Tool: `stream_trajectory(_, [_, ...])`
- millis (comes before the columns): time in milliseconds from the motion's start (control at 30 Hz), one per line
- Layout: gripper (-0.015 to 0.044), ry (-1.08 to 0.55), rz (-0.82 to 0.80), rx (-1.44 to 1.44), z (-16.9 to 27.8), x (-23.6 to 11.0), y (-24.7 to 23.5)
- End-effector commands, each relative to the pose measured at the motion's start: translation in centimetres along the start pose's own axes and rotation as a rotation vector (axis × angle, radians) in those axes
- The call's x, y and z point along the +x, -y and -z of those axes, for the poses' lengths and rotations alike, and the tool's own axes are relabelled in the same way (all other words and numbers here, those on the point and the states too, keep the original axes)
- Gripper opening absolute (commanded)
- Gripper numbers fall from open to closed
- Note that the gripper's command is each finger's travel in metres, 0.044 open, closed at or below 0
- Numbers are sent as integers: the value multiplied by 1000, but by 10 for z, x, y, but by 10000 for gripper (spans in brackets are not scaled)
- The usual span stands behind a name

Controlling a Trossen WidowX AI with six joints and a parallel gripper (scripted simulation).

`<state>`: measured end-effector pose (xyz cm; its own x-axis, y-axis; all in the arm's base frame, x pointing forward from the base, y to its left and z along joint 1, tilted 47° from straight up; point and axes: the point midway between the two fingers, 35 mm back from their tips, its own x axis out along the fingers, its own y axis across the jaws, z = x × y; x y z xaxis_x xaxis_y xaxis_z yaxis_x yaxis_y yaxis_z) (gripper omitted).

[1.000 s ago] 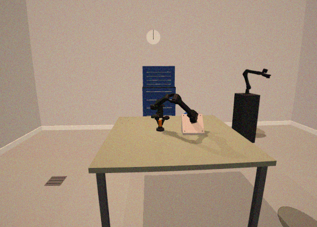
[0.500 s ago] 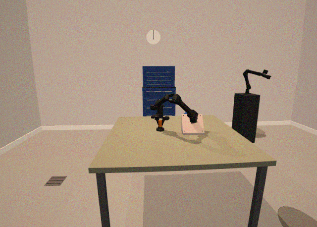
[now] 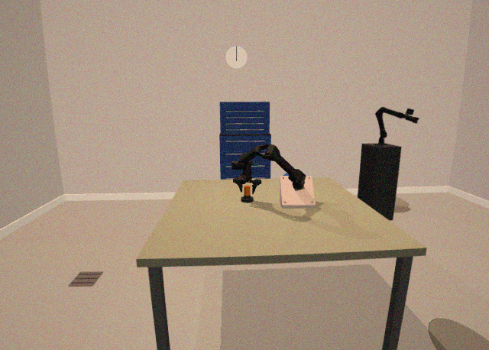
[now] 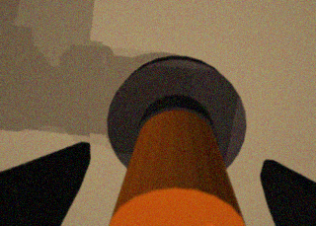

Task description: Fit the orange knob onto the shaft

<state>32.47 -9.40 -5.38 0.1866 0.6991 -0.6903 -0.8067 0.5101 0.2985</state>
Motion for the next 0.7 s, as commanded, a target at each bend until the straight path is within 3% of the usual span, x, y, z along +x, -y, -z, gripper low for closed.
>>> stream_trajectory(0, [440,-1,-1,-1,0,0,0])
stream_trajectory(167, [440,-3,1,-1,0,-12,2])
stream_trajectory(333, [440,-4,1,1,1,-93,0])
stream_trajectory(667, [440,-3,1,0,1,-96,4])
